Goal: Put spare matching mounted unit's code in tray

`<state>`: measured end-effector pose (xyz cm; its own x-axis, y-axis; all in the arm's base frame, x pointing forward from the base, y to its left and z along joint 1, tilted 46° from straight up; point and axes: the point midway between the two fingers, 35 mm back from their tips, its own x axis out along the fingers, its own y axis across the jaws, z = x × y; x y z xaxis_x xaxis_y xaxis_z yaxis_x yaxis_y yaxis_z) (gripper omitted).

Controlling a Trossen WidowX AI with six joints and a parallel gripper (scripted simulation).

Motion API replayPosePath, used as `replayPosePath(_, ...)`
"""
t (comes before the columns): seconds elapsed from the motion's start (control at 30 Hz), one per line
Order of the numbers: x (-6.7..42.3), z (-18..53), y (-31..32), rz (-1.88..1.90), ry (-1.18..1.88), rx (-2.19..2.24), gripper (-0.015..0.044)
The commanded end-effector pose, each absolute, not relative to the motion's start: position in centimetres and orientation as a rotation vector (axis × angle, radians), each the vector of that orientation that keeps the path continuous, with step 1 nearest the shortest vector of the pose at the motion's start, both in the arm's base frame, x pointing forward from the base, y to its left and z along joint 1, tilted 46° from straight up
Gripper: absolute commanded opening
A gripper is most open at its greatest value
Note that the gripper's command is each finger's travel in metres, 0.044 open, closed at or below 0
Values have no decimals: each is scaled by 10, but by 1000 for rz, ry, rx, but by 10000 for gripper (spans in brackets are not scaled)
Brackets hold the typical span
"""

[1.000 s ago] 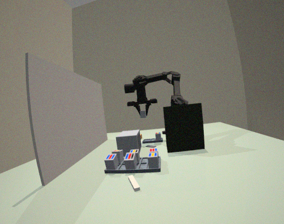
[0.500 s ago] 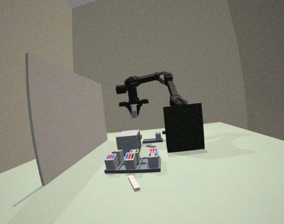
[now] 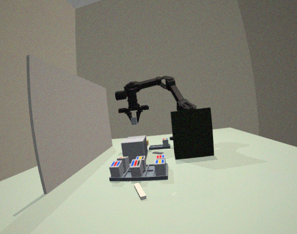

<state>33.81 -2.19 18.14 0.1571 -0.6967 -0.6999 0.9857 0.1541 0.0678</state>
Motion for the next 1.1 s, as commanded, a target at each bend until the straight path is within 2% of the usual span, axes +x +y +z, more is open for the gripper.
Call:
replayPosePath(0.0,341,180,-23,-1310,592,595,0)
replayPosePath(1.07,352,156,-44,-1310,597,601,0)
